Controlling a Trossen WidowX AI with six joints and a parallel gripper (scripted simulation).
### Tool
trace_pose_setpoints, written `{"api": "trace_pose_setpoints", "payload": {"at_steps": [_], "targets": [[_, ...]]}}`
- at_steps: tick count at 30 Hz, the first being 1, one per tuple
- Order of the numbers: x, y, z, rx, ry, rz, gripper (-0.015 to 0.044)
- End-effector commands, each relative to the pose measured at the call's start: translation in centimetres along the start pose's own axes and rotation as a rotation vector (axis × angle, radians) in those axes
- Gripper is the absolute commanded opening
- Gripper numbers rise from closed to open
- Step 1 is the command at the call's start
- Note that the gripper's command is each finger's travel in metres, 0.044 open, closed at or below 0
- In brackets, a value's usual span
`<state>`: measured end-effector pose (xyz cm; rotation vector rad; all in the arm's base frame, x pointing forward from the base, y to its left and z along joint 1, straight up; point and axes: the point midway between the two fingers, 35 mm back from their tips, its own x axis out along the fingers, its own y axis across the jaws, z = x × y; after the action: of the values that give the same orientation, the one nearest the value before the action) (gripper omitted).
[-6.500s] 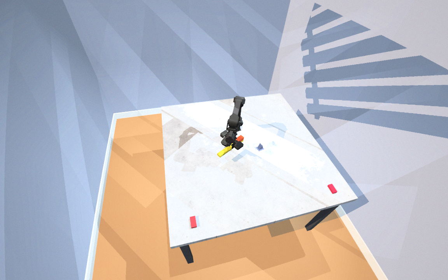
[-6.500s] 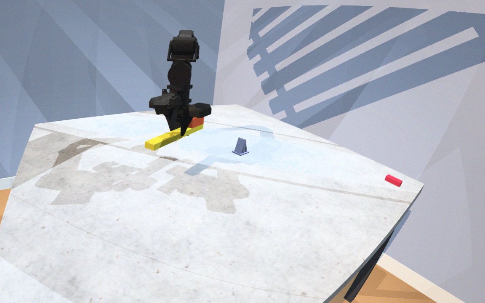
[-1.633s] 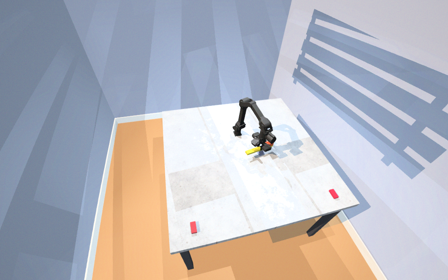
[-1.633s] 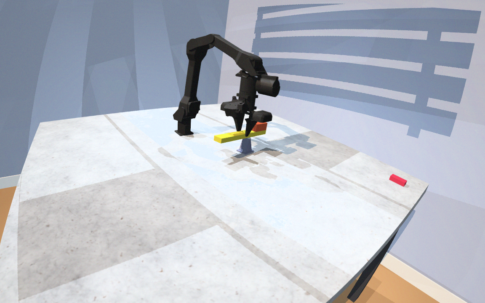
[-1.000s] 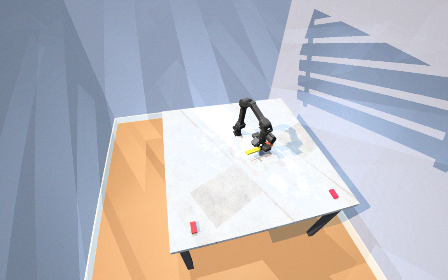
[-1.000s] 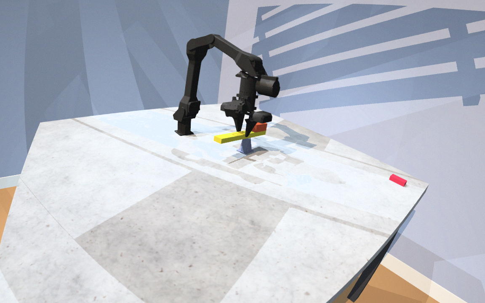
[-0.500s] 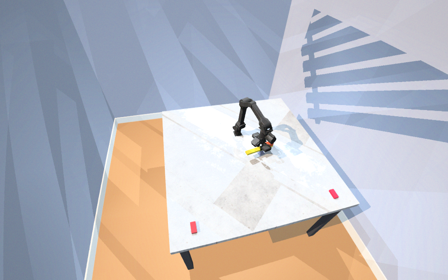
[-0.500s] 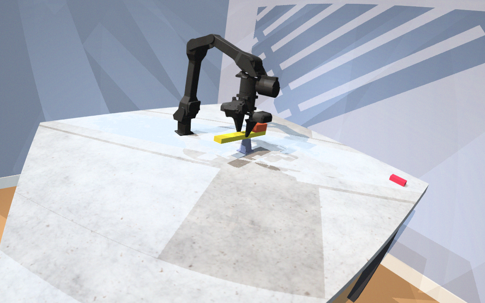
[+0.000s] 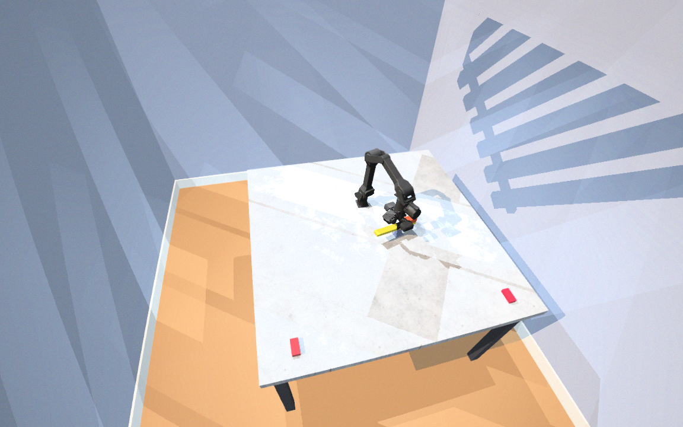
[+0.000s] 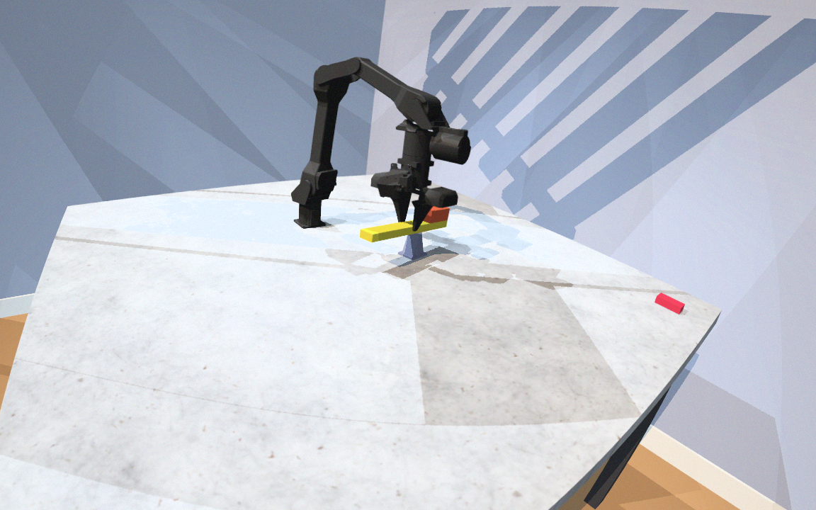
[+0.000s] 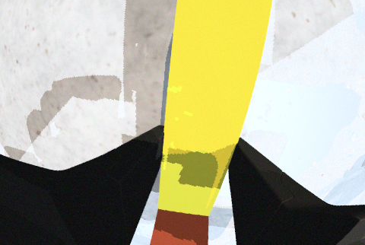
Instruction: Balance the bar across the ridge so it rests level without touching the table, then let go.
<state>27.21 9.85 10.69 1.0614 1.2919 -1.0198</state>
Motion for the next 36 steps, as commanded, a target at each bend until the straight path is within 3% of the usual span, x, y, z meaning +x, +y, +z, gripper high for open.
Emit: {"api": "trace_pose_setpoints", "payload": {"at_steps": [1,36], "targets": [[0.06,0.04,0.01,0.002,-0.001,0.002,0.0000],[0.36,-0.02,0.05,0.002,-0.001,0.002,0.0000]]}}
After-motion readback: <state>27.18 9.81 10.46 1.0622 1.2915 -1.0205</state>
